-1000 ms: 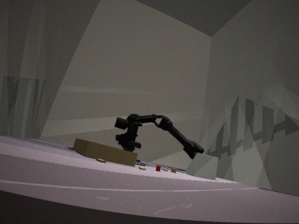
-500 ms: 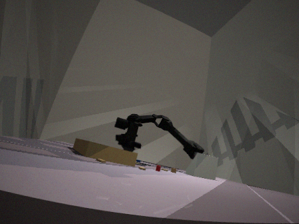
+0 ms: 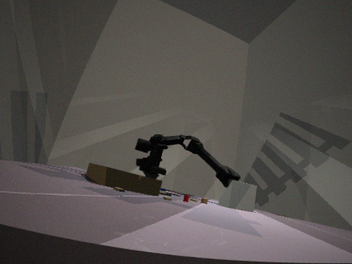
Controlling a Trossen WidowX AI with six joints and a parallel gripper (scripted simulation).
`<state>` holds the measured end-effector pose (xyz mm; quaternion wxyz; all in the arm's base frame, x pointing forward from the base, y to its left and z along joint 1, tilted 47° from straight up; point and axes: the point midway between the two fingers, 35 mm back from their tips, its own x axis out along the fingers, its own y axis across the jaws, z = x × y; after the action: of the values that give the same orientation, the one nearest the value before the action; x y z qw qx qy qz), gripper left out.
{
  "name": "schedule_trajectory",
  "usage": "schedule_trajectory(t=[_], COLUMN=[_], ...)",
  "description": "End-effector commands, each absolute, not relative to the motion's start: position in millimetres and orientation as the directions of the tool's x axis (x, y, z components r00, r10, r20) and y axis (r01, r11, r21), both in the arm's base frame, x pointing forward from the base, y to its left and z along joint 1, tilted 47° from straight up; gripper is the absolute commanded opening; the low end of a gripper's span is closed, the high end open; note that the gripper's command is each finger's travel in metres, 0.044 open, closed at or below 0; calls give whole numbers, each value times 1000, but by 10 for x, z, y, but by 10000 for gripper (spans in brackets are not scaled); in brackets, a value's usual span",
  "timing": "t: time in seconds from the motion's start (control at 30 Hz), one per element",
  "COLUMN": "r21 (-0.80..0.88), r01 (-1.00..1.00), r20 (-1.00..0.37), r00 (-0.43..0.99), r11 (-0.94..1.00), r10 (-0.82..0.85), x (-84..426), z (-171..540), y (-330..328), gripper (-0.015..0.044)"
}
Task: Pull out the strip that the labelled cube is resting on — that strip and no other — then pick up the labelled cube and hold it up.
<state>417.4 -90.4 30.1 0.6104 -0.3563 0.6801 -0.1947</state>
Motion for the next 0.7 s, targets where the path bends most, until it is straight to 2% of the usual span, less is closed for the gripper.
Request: schedule_trajectory(t=[0.0, 0.67], r21=[-701, -701], r01=[-250, -251], r20=[-688, -688], r00=[-9, -11], r11=[668, 668], r10=[-726, -726], x=[4110, 3811], z=[294, 342], y=[-945, -1004], gripper=[0, 0])
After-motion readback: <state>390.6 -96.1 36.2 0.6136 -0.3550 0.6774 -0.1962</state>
